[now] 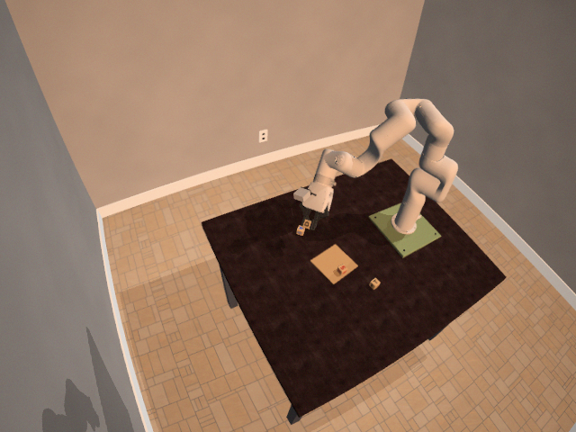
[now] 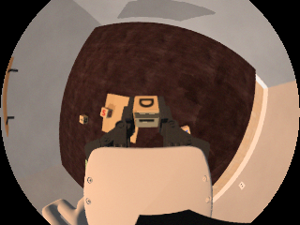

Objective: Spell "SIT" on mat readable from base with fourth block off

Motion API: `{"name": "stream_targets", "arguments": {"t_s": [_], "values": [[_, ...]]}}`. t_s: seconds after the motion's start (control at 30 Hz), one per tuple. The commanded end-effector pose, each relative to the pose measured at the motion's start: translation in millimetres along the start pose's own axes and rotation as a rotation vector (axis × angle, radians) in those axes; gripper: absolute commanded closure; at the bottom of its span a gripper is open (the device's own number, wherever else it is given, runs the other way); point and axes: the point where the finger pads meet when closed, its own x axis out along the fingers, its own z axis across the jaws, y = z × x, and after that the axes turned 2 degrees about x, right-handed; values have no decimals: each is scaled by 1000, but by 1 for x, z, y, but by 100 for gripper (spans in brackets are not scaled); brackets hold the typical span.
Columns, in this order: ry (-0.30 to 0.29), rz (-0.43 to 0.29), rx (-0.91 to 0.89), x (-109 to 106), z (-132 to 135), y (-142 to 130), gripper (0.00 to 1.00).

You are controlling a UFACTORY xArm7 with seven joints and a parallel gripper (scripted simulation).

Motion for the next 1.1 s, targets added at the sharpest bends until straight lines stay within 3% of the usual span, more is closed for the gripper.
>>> {"name": "stream_targets", "arguments": {"t_s": [0.0,0.1,0.17,0.23,0.67,0.73,0.77,1.07], "values": [[2,106,91,3,-3,19,73],[5,172,162,5,-5,31,73],[5,172,162,5,-5,31,73],[8,246,242,5,-6,45,73],[23,511,544,-1,-2,90,73],[23,511,544,-1,-2,90,73],[26,560,602,-3,0,97,73],[38,734,813,-12,10,118,73]]}}
